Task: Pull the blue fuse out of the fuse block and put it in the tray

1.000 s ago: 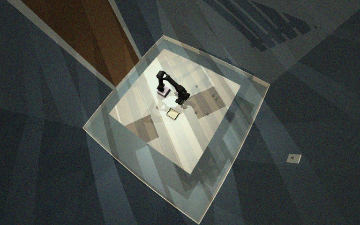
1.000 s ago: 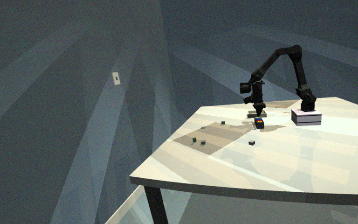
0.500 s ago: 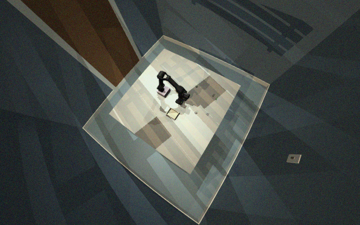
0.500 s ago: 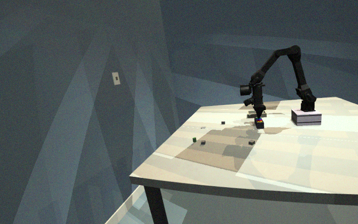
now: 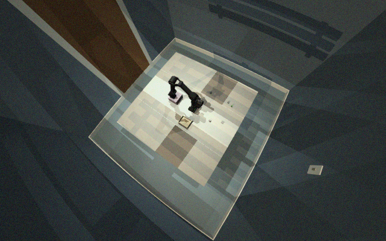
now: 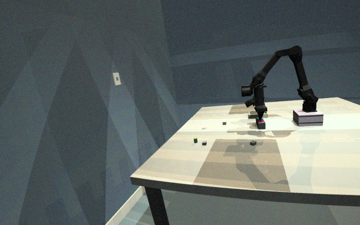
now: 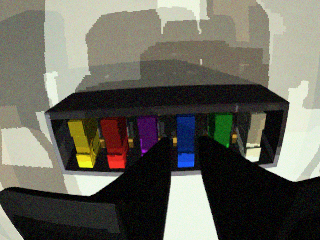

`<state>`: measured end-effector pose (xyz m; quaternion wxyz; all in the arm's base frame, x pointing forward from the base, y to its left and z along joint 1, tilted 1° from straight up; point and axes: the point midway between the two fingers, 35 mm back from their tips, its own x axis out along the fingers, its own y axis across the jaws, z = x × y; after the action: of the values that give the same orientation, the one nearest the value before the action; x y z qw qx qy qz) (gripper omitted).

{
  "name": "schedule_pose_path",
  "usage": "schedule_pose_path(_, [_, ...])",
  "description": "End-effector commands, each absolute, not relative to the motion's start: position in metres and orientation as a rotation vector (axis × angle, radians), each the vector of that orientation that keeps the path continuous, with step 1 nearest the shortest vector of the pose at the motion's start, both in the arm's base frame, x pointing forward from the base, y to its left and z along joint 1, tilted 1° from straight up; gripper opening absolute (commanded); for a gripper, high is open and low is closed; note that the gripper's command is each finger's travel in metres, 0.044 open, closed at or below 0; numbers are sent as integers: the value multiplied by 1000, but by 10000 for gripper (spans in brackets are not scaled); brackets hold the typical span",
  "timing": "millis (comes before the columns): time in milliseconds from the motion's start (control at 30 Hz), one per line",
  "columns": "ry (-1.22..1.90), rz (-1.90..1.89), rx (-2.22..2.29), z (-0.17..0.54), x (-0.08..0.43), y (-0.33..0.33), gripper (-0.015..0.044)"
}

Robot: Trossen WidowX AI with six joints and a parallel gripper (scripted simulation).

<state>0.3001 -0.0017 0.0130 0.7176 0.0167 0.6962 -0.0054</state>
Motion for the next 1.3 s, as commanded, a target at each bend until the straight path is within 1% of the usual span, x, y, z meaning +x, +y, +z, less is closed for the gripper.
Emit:
schedule_pose_path(0, [1541, -19, 36, 9, 300, -2, 71])
schedule_pose_path(300, [1541, -19, 36, 6, 300, -2, 71])
schedule_pose_path(667, [1542, -12, 37, 7, 300, -2, 0])
schedule_pose_path(1267, [1542, -13, 37, 14, 300, -2, 0])
